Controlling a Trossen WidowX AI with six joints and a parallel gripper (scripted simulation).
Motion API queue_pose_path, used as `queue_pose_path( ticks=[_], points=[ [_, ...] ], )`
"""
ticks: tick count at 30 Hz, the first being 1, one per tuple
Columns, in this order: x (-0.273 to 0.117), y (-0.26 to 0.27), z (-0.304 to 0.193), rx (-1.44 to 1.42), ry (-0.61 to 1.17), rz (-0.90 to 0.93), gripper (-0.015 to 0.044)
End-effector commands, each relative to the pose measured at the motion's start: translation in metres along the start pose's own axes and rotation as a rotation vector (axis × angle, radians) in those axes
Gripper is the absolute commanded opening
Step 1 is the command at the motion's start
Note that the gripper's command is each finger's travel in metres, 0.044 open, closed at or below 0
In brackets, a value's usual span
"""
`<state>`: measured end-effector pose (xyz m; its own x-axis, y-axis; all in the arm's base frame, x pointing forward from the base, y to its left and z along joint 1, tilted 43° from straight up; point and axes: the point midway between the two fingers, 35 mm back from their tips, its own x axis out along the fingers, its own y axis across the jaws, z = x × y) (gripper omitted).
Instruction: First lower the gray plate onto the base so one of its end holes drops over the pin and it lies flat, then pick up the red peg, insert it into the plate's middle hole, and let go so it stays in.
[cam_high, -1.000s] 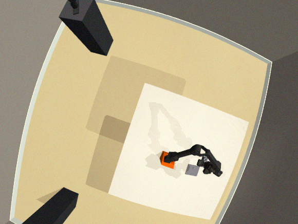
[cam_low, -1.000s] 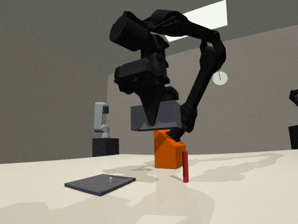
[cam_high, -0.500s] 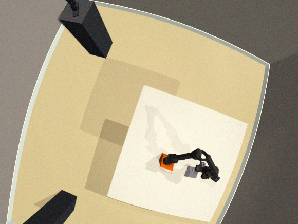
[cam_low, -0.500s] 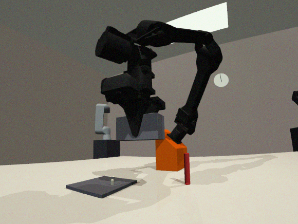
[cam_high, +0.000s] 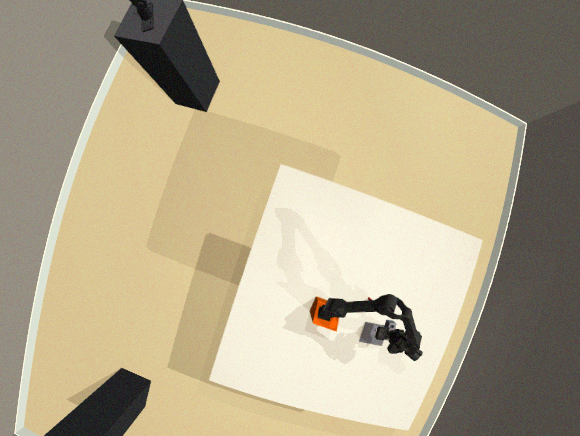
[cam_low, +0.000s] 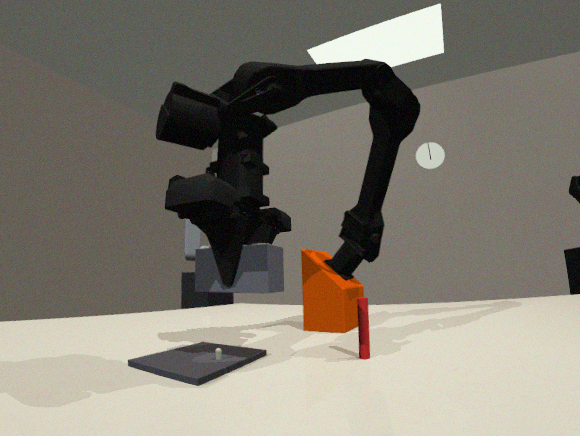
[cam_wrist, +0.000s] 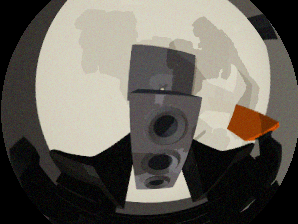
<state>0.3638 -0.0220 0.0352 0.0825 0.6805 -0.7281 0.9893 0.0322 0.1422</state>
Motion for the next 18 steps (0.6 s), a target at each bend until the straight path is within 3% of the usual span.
queue_pose_path(
  ticks=[1,18],
  points=[
    [0.006,-0.002,0.012,-0.011,-0.003,-0.003,0.0],
    [0.032,-0.014,0.059,-0.046,-0.003,-0.003,0.0]
  ],
)
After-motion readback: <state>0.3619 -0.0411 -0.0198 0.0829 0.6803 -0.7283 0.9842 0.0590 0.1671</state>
